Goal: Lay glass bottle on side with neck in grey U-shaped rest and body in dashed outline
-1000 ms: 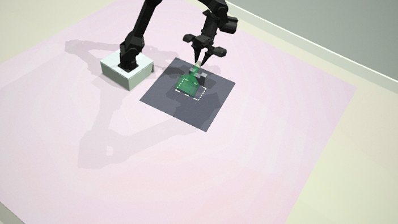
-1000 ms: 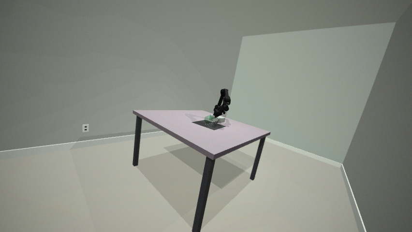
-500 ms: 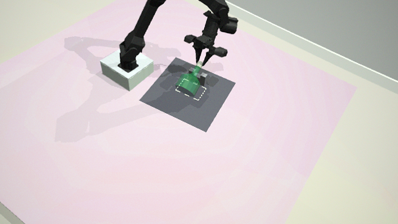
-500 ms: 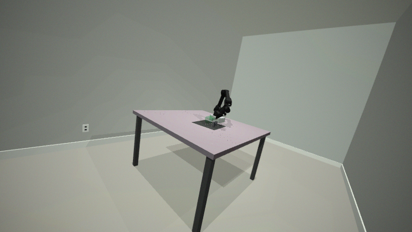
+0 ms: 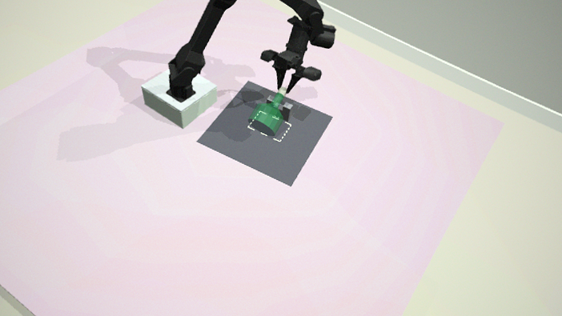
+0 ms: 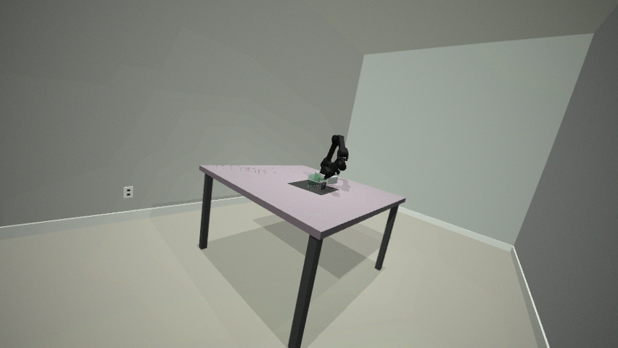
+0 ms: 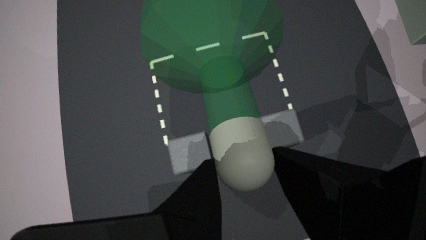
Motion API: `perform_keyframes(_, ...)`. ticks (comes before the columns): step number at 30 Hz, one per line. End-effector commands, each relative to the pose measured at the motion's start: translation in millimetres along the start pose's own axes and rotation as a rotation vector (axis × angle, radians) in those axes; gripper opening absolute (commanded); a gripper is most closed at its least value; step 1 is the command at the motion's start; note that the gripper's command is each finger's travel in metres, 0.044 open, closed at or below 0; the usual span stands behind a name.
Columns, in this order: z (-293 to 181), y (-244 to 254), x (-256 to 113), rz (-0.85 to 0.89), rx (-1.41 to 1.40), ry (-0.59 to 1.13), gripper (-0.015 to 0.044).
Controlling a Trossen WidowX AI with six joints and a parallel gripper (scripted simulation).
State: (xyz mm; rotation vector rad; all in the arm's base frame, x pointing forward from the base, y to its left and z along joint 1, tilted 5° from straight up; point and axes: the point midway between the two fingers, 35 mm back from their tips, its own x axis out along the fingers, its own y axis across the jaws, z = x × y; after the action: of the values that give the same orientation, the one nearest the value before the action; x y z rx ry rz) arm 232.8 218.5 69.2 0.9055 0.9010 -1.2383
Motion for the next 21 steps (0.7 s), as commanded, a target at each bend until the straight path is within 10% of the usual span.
perform_keyframes(1, -4.2, 0.1, 3.4, -0.002, 0.002, 0.0, 0.0108)
perform_keyframes(21, -15.4, -1.4, 9.0, 0.006, -0.007, 0.002, 0.0108)
